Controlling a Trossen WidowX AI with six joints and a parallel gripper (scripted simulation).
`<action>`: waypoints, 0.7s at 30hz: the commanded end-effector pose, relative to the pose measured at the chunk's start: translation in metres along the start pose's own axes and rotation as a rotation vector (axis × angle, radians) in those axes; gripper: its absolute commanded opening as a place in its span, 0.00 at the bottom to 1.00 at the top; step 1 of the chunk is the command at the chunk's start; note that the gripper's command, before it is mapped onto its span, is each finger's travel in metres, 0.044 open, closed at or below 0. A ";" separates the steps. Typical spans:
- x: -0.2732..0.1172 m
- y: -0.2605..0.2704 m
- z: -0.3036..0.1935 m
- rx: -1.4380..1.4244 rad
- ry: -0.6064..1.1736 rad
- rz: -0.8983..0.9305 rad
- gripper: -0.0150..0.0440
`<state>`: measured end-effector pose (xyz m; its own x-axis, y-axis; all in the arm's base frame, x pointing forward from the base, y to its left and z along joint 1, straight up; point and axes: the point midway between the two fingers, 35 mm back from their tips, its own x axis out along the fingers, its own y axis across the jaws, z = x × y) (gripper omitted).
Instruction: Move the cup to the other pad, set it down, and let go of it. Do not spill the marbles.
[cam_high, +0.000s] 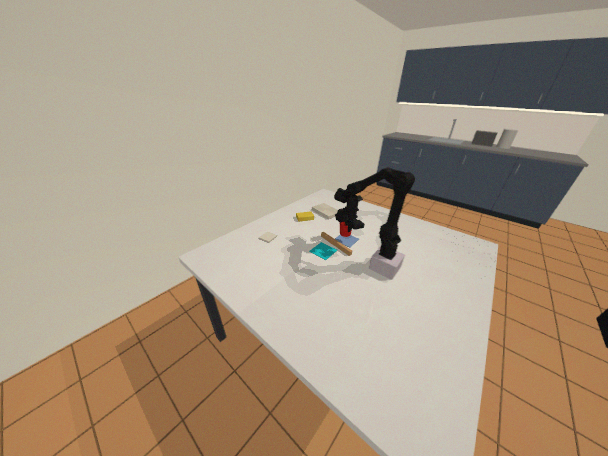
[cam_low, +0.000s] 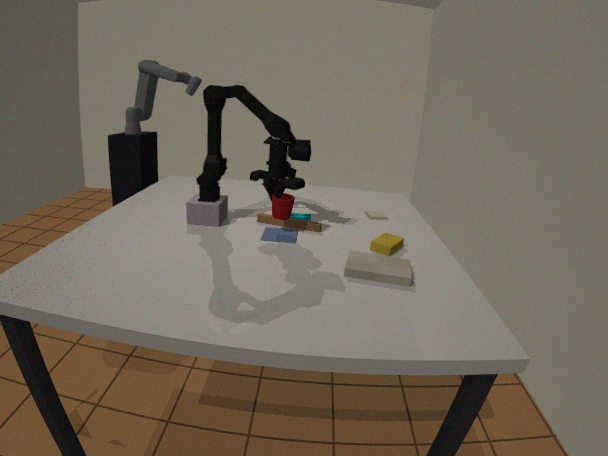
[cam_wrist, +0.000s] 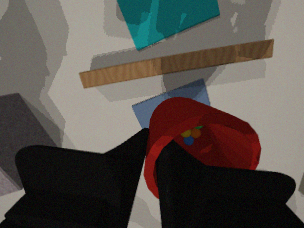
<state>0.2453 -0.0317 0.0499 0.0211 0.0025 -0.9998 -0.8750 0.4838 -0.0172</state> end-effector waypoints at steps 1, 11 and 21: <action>0.000 0.001 0.006 0.004 0.003 -0.002 0.25; -0.001 0.006 0.024 0.004 0.001 -0.002 0.25; -0.001 0.011 0.042 0.005 0.000 -0.002 0.25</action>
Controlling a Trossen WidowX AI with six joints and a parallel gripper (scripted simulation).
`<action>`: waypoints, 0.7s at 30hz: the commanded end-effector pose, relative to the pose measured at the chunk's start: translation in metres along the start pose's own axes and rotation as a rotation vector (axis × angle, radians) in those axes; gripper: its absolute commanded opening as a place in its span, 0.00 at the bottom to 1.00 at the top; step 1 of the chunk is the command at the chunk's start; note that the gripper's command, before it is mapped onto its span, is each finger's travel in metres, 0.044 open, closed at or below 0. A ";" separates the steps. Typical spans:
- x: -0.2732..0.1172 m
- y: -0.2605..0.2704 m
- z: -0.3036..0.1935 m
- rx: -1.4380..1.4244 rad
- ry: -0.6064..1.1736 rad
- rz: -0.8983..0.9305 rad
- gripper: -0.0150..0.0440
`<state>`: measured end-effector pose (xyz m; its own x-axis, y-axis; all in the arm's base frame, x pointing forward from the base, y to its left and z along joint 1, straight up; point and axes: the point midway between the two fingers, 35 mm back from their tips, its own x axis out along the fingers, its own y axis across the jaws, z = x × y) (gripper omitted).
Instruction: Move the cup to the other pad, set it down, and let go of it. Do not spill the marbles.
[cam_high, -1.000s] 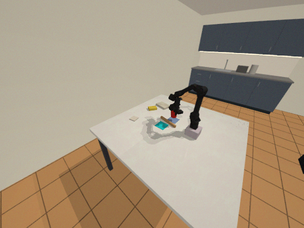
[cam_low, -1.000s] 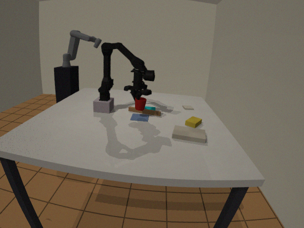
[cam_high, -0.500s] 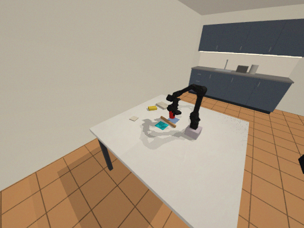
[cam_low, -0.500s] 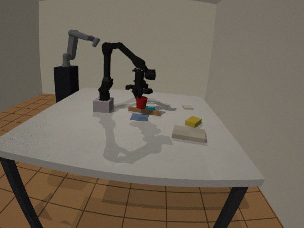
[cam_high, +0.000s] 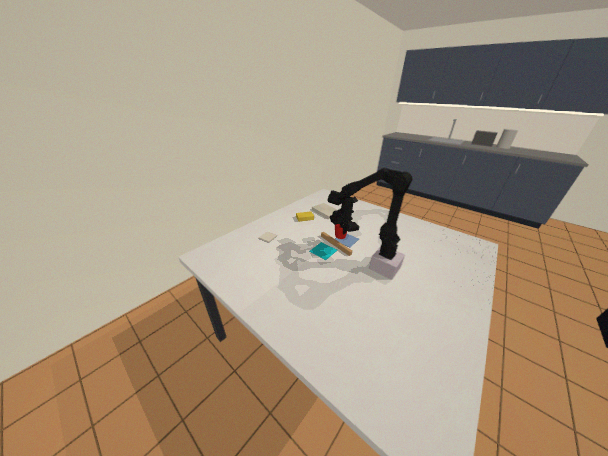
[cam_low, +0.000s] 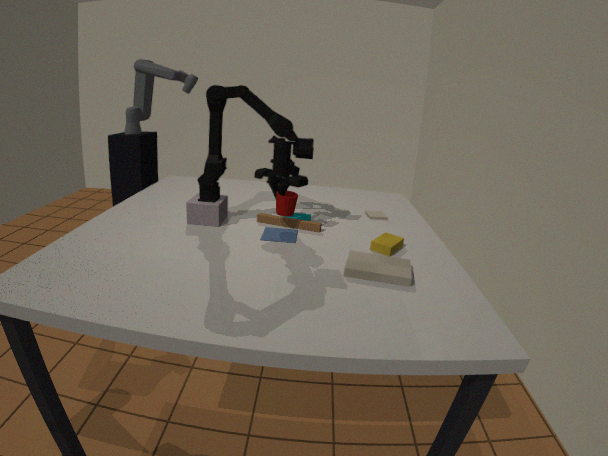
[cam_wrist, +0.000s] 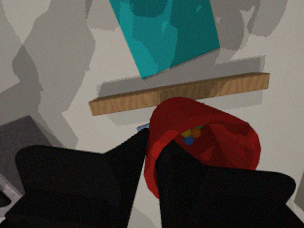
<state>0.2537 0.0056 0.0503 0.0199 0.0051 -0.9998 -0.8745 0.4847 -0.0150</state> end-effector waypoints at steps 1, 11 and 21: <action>-0.001 0.001 0.007 0.004 0.002 -0.004 0.25; -0.001 0.006 0.026 0.004 0.000 -0.004 0.25; -0.002 0.012 0.046 0.004 -0.001 -0.003 0.25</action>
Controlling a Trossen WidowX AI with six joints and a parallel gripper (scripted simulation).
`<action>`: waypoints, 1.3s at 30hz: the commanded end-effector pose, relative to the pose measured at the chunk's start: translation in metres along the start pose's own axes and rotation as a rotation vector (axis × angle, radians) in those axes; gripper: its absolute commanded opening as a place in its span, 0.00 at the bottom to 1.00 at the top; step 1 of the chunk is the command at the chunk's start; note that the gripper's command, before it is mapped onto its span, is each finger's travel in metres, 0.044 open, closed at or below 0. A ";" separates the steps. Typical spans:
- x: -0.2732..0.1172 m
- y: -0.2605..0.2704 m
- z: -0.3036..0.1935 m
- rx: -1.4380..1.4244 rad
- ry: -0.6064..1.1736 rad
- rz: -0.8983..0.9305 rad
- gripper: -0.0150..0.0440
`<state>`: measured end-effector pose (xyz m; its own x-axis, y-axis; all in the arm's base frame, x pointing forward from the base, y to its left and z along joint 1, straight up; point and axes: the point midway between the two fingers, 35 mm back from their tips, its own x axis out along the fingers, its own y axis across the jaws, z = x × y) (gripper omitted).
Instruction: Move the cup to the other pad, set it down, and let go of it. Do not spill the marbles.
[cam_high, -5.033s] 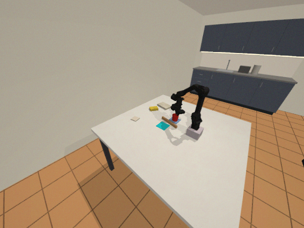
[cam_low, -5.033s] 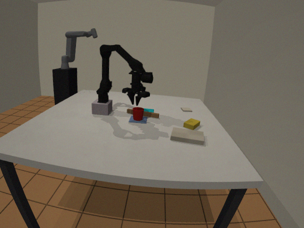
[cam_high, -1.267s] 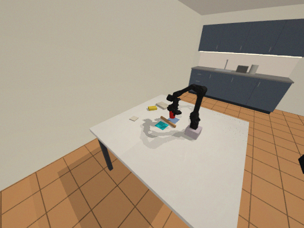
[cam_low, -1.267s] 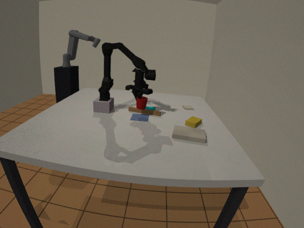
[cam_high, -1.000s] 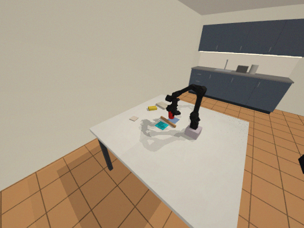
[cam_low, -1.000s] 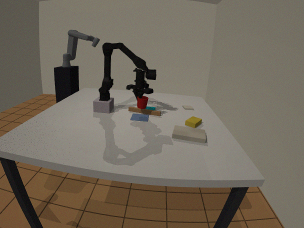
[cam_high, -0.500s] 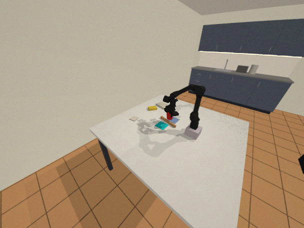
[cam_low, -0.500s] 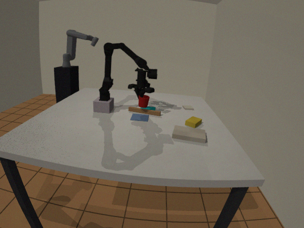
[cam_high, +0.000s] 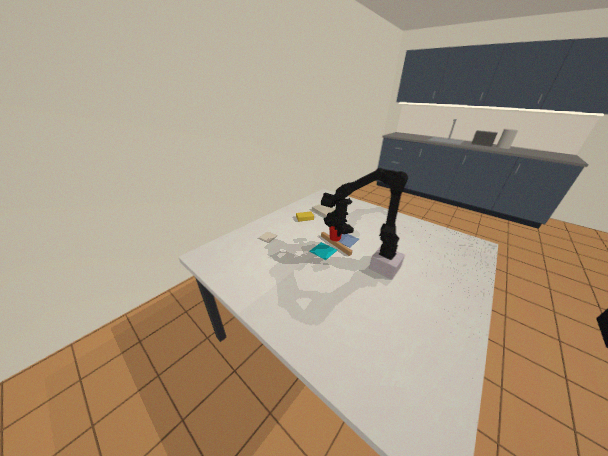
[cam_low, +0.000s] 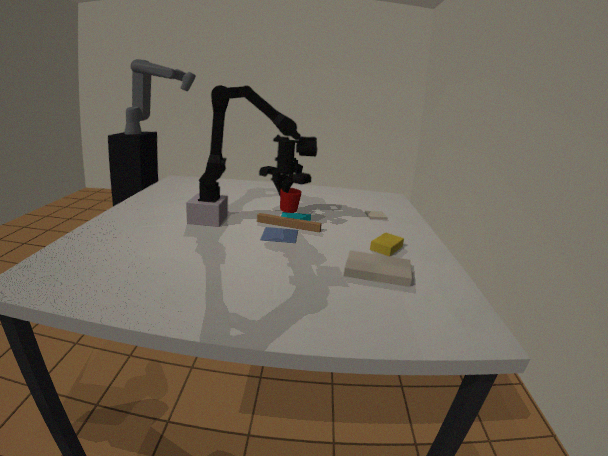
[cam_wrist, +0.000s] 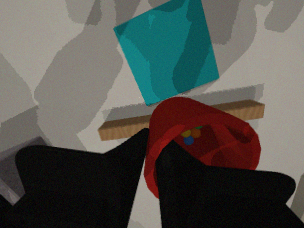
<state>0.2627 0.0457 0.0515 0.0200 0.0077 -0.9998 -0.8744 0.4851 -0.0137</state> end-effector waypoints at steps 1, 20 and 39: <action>-0.001 0.001 0.008 0.003 0.001 -0.004 0.25; -0.003 0.013 0.049 0.004 -0.002 -0.003 0.25; 0.006 0.020 0.073 0.004 -0.004 -0.003 0.25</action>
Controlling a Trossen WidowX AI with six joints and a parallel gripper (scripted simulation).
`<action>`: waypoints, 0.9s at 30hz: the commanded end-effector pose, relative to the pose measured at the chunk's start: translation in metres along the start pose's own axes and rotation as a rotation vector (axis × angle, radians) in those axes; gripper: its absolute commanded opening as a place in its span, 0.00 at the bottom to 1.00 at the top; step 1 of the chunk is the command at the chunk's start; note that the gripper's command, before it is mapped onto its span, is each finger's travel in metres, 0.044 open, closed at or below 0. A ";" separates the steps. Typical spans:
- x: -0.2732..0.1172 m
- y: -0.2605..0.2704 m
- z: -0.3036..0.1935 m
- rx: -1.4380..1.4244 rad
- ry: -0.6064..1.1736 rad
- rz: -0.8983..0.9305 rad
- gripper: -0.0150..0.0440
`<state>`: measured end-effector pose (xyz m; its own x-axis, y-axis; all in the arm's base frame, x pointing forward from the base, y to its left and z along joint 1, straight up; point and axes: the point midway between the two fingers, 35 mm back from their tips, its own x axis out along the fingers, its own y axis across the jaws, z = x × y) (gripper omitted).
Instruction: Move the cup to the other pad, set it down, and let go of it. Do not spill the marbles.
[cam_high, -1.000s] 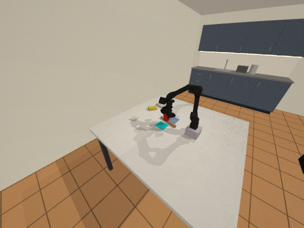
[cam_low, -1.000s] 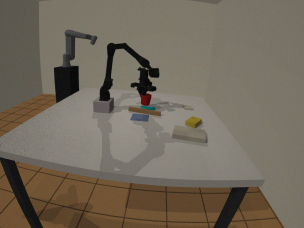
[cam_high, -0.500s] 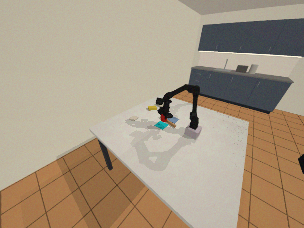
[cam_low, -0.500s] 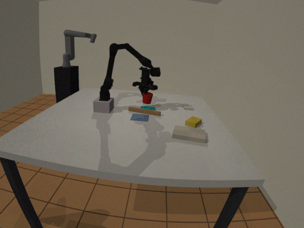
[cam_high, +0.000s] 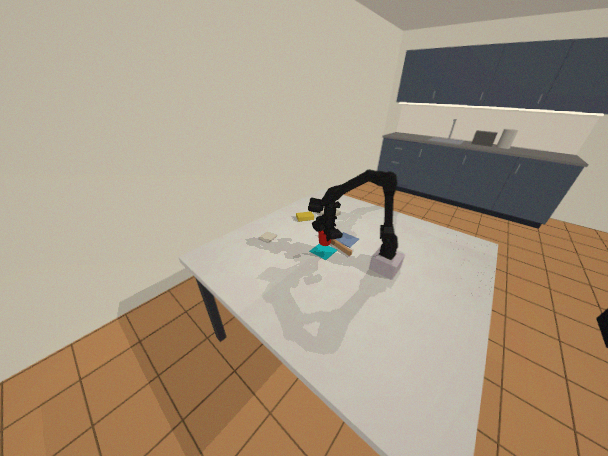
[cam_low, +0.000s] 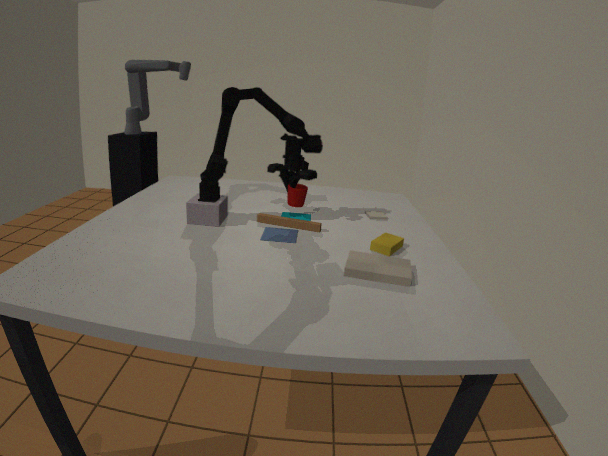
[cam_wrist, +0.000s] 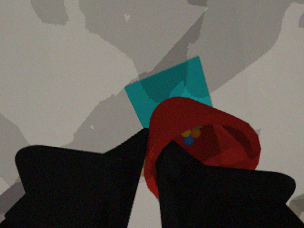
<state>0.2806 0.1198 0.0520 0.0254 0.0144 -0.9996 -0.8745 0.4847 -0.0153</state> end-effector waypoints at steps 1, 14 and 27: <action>0.007 0.000 0.000 0.004 0.004 -0.001 0.25; 0.032 0.000 0.001 0.004 0.004 -0.001 0.25; 0.045 0.001 0.001 0.000 0.003 0.002 0.25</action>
<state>0.2811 0.1218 0.0068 0.0211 0.0127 -0.9997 -0.8746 0.4846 -0.0123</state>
